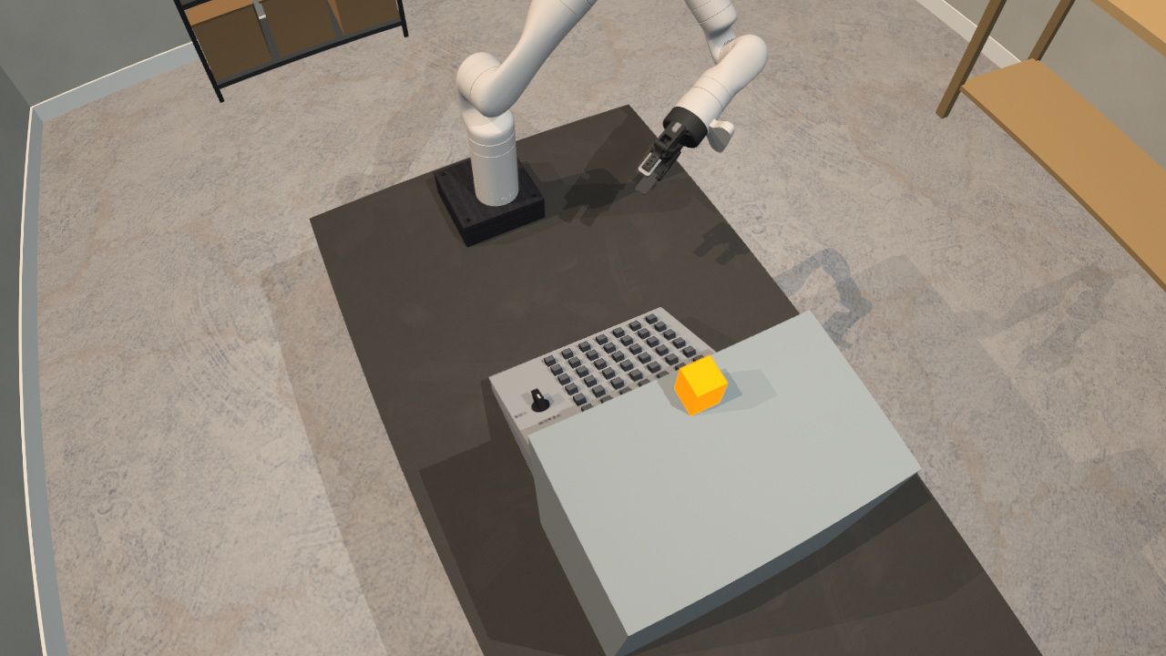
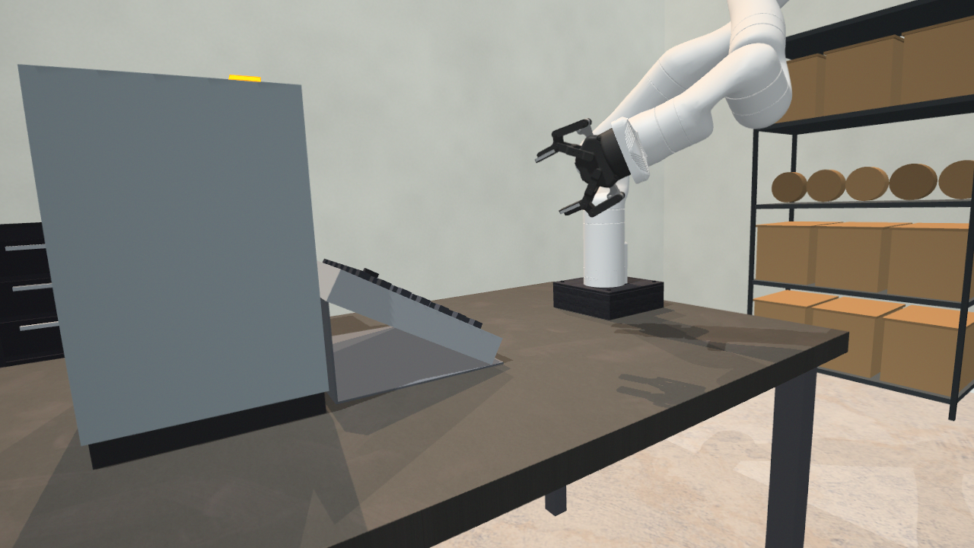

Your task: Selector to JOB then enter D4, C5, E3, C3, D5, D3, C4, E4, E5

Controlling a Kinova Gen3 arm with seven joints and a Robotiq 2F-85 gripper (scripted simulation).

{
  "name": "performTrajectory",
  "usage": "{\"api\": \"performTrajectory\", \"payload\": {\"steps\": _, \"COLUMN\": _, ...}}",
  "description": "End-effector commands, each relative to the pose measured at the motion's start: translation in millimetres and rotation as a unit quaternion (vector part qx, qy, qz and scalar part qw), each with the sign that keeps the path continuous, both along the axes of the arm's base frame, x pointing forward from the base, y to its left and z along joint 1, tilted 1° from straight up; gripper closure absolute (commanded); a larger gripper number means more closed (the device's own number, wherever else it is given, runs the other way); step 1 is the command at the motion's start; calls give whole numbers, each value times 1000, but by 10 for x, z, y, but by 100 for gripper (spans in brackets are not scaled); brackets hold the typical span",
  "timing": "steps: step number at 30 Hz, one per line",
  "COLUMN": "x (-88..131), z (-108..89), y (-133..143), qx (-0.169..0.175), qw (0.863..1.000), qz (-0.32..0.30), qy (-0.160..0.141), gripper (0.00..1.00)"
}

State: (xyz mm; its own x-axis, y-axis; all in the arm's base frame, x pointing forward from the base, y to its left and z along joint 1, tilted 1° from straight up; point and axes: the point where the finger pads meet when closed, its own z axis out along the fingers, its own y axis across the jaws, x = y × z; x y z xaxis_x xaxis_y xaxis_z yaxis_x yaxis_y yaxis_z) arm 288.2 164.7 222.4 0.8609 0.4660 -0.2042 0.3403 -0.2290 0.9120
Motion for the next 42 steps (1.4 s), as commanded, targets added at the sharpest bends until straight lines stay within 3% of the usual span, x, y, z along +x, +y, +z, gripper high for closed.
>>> {"api": "performTrajectory", "payload": {"steps": 1, "x": -8, "z": 293, "y": 75, "qx": 12, "qw": 1000, "qz": 8, "qy": 3, "gripper": 0}}
{"api": "performTrajectory", "payload": {"steps": 11, "x": 0, "z": 276, "y": 64, "qx": 21, "qw": 1000, "qz": 0, "qy": -4, "gripper": 0}}
{"api": "performTrajectory", "payload": {"steps": 21, "x": 92, "z": 206, "y": -2, "qx": 70, "qw": 996, "qz": -45, "qy": -36, "gripper": 0}}
{"api": "performTrajectory", "payload": {"steps": 24, "x": 159, "z": 172, "y": -59, "qx": 102, "qw": 990, "qz": -77, "qy": -60, "gripper": 0}}
{"api": "performTrajectory", "payload": {"steps": 30, "x": 312, "z": 83, "y": -228, "qx": 180, "qw": 963, "qz": -160, "qy": -119, "gripper": 0}}
{"api": "performTrajectory", "payload": {"steps": 36, "x": 471, "z": -2, "y": -374, "qx": 254, "qw": 921, "qz": -236, "qy": -174, "gripper": 0}}
{"api": "performTrajectory", "payload": {"steps": 38, "x": 471, "z": -2, "y": -374, "qx": 254, "qw": 921, "qz": -236, "qy": -174, "gripper": 0}}
{"api": "performTrajectory", "payload": {"steps": 39, "x": 521, "z": -28, "y": -418, "qx": 277, "qw": 905, "qz": -259, "qy": -191, "gripper": 0}}
{"api": "performTrajectory", "payload": {"steps": 42, "x": 601, "z": -70, "y": -488, "qx": 311, "qw": 877, "qz": -295, "qy": -217, "gripper": 0}}
